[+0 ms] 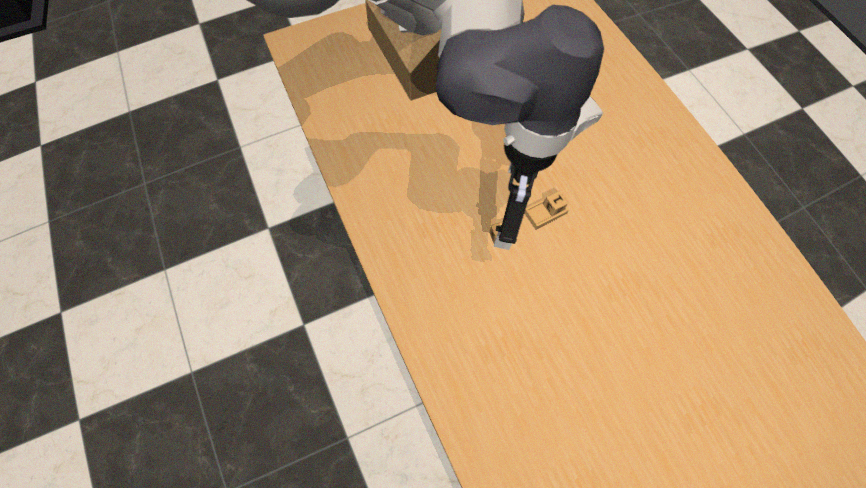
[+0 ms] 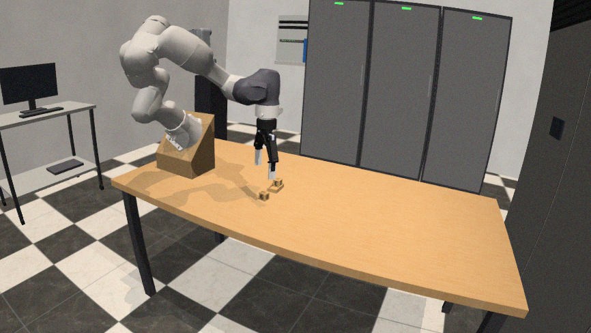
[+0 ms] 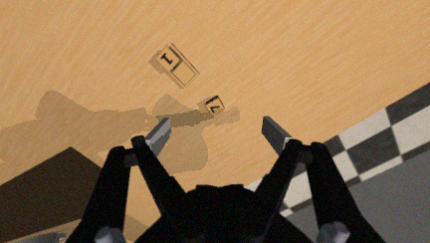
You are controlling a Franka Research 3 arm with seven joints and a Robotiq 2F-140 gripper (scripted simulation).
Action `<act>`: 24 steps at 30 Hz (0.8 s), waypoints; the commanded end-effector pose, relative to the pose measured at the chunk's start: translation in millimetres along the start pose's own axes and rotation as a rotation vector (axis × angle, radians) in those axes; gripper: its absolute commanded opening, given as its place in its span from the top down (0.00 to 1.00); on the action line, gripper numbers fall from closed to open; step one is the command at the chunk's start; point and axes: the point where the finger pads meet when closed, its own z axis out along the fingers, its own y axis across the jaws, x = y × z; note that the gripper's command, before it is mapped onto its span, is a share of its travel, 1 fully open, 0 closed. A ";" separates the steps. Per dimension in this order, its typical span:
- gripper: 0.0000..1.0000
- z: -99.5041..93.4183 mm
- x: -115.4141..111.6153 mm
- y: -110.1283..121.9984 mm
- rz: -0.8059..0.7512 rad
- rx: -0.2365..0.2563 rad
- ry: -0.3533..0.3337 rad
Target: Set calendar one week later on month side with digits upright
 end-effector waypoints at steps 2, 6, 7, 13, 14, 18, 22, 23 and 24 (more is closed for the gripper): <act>0.00 0.4 1.3 -1.6 0.187 -0.008 0.004; 0.00 0.7 1.3 -1.6 0.253 -0.008 0.004; 0.00 0.8 1.3 -1.6 0.270 -0.008 0.004; 0.00 1.3 1.3 -1.6 0.370 -0.008 0.005; 0.00 1.4 1.3 -1.6 0.387 -0.008 0.005; 0.00 1.6 1.3 -1.6 0.422 -0.007 0.005; 0.00 2.0 1.2 -1.6 0.516 -0.007 0.005; 0.00 2.1 1.2 -1.6 0.532 -0.007 0.005; 0.00 2.2 1.2 -1.6 0.550 -0.007 0.005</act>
